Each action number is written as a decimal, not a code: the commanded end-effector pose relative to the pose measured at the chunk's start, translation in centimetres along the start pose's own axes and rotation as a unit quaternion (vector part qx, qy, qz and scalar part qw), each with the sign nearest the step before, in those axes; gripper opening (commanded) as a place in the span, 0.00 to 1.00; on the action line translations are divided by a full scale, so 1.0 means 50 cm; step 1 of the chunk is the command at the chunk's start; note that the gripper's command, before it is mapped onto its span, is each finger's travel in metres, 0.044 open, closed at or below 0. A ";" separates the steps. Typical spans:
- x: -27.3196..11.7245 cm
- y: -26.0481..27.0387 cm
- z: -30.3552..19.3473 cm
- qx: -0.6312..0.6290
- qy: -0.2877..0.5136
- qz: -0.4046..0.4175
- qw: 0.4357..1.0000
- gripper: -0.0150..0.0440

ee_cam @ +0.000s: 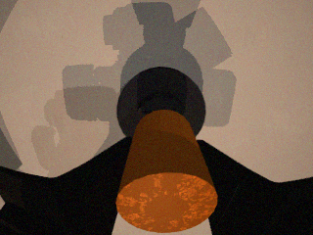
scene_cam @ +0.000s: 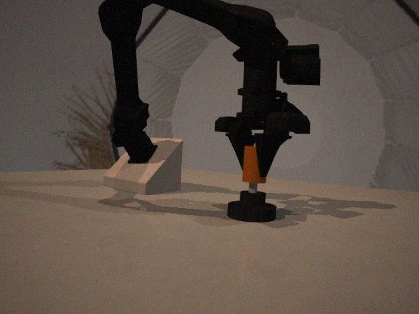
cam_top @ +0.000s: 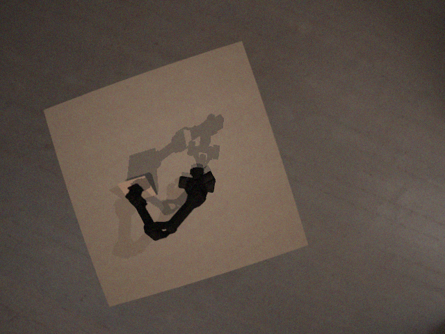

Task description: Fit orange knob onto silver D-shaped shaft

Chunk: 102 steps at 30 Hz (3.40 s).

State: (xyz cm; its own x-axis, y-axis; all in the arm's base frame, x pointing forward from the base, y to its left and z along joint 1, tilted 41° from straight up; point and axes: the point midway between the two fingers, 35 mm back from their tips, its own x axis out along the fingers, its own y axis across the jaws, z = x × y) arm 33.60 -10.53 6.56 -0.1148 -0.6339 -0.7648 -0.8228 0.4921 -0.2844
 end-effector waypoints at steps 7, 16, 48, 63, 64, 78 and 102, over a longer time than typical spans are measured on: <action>0.002 0.001 0.002 0.000 0.001 -0.003 1.000 0.25; 0.003 0.002 0.002 0.000 0.001 -0.003 1.000 0.25; 0.000 0.003 0.003 0.105 0.001 -0.003 0.994 0.25; 0.003 0.002 0.000 0.105 0.001 -0.003 0.994 0.25; 0.001 0.001 0.001 0.105 0.001 -0.003 0.994 0.25; -0.002 -0.001 0.002 0.208 0.000 -0.003 0.978 0.25; -0.004 0.000 0.000 0.208 0.000 -0.003 0.978 0.25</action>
State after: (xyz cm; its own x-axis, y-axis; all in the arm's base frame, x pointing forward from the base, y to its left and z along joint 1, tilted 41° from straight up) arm 33.53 -10.43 6.43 -0.1128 -0.6355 -0.7638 -0.5293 0.6890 -0.4952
